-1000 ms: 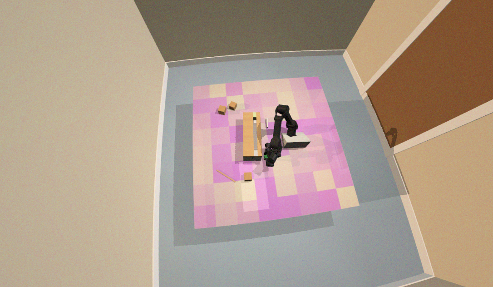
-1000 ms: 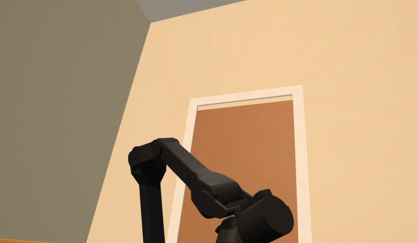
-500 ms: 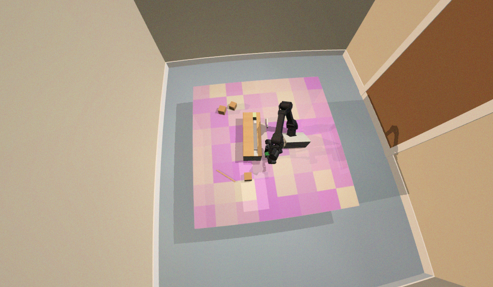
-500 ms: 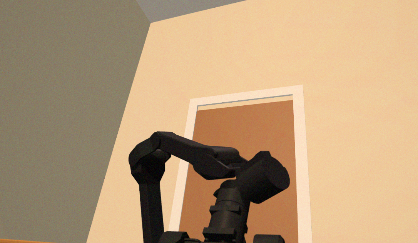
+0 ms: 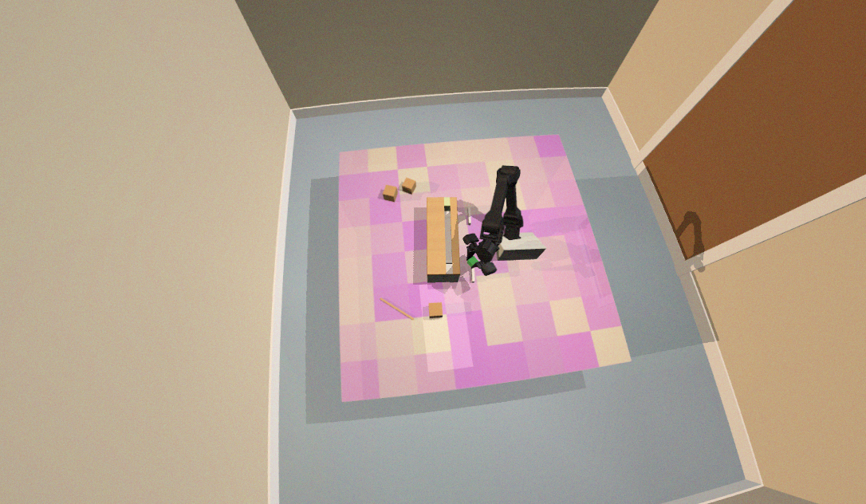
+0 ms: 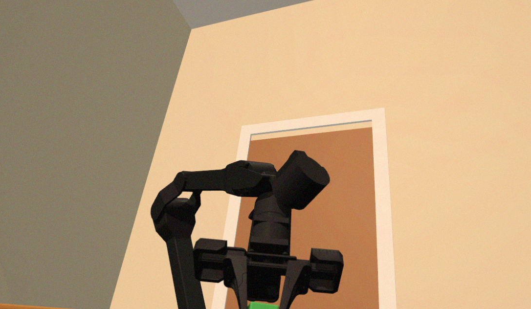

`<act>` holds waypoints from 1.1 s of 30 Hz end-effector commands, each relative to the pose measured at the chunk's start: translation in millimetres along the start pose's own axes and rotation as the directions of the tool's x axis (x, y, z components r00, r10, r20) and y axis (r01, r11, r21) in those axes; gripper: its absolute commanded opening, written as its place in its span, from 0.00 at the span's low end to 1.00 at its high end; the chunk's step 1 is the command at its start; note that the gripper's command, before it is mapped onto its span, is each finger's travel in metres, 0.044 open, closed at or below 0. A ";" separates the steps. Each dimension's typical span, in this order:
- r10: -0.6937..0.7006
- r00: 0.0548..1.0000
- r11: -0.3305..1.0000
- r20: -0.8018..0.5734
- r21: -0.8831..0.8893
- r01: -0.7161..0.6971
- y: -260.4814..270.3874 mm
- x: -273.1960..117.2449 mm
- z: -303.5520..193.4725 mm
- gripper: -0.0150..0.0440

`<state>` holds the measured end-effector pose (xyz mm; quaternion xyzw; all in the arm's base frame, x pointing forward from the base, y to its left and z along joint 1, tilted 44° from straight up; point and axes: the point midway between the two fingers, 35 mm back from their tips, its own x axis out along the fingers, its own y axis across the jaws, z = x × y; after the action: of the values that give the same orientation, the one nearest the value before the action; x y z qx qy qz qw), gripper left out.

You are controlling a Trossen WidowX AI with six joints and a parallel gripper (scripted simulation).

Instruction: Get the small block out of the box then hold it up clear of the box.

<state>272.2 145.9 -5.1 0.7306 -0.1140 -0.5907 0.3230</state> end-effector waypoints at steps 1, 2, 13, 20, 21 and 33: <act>-0.041 0.999 0.994 -0.014 -0.099 0.040 3.9 -15.3 2.3 0.25; -0.052 0.998 0.991 -0.019 -0.125 0.050 5.0 -19.5 2.5 0.25; -0.069 0.997 0.985 -0.027 -0.162 0.064 6.7 -25.8 2.9 0.25; -0.069 0.997 0.985 -0.027 -0.162 0.064 6.7 -25.8 2.9 0.25; -0.069 0.997 0.985 -0.027 -0.162 0.064 6.7 -25.8 2.9 0.25; -0.069 0.997 0.985 -0.027 -0.162 0.064 6.7 -25.8 2.9 0.25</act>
<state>264.6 154.1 19.4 0.7166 -0.0383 -0.5950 0.3619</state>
